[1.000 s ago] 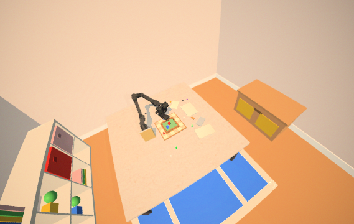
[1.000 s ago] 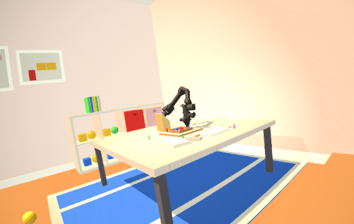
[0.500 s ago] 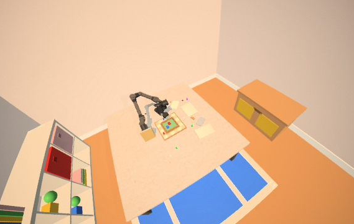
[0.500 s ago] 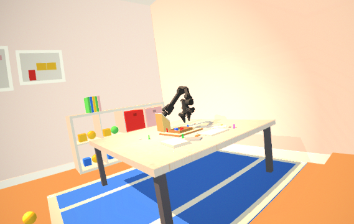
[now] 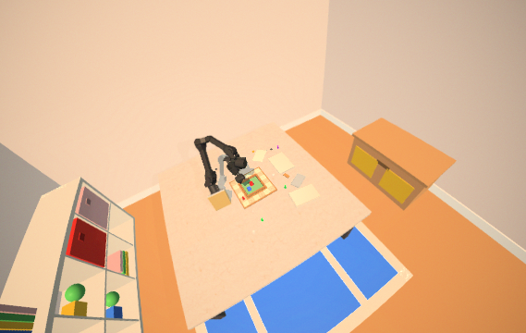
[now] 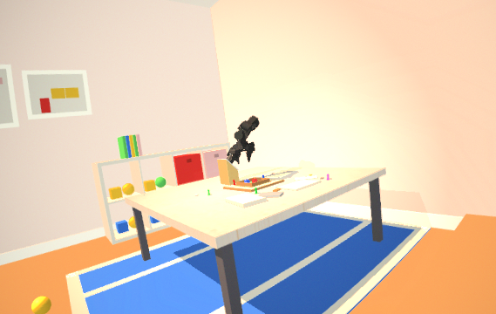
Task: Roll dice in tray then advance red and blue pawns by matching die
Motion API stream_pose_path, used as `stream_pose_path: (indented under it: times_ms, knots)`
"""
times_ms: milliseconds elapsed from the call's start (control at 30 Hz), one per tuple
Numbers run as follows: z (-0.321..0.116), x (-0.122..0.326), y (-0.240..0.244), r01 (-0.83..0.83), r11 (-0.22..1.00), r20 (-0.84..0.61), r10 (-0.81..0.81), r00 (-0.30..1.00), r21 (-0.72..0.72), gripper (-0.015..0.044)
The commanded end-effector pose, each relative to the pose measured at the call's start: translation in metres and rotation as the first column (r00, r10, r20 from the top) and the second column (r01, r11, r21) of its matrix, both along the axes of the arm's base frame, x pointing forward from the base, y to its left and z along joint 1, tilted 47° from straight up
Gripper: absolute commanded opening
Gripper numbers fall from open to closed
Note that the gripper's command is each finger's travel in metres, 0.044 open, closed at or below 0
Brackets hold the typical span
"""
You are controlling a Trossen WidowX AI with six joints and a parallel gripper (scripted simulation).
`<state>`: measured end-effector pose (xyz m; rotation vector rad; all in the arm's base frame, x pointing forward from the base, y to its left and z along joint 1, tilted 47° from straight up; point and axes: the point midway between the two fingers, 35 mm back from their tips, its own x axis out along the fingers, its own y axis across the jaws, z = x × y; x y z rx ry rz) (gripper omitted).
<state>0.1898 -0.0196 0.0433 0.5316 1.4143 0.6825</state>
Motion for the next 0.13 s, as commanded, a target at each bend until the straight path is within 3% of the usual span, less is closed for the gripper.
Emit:
stream_pose_path:
  times_ms: [0,100]
  knots:
    - [-0.003,-0.026,-0.015,0.035,0.998,-0.054,-0.032,0.998,0.045,0.044]
    - [-0.001,-0.006,-0.005,0.013,1.0,-0.015,-0.013,1.0,0.009,0.044]
